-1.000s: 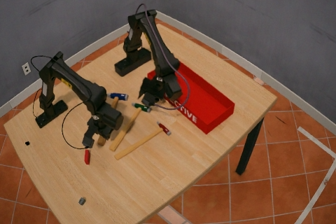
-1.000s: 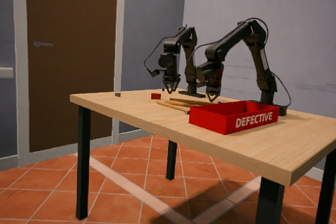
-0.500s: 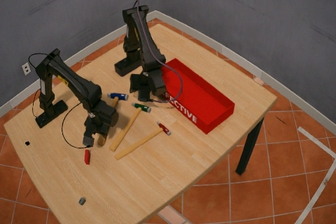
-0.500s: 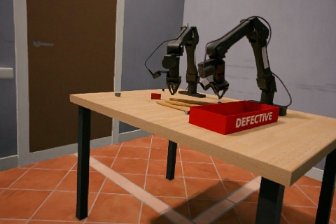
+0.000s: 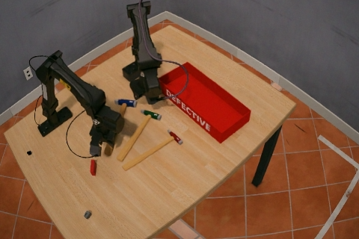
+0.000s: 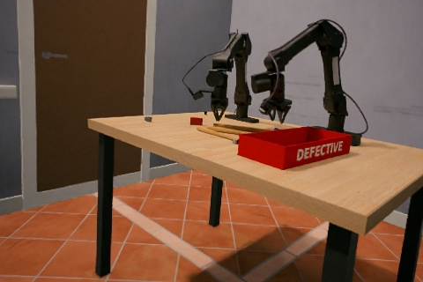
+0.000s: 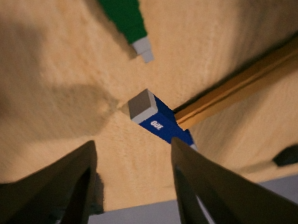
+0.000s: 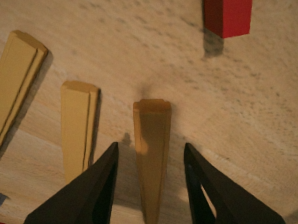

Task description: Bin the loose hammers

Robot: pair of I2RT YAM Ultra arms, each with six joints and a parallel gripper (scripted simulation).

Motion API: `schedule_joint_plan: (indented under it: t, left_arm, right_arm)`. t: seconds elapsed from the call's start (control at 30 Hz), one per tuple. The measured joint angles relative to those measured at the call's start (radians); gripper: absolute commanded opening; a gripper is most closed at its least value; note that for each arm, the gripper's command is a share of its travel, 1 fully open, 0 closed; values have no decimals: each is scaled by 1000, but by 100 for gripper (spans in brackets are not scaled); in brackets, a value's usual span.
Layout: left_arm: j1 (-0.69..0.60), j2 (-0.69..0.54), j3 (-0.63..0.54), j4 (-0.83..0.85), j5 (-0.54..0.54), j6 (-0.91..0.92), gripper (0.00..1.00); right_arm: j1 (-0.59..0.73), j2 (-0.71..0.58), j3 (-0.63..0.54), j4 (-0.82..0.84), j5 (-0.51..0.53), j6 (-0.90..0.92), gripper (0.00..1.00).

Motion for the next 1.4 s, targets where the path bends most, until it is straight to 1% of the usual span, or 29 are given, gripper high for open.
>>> schedule_joint_plan:
  t: [0.3,0.53,0.77,0.97,1.17,1.4]
  left_arm:
    - [-104,-110,-126,116,-74,-423,45]
    - [-159,-163,-190,208,-136,-676,45]
    - [-275,-216,-303,306,-202,-909,45]
    - [-303,-231,-328,338,-237,-992,45]
    - [-305,-232,-328,345,-243,-1010,45]
    - [-305,-232,-338,381,-245,-1015,45]
  right_arm:
    - [2,-14,-26,26,3,-18,55]
    - [2,-14,-27,26,4,-19,55]
    - [2,-14,-27,26,4,-19,55]
    - [2,-14,-27,26,4,-19,55]
    - [2,-14,-28,35,4,-19,55]
    - [2,-14,-60,69,4,-19,55]
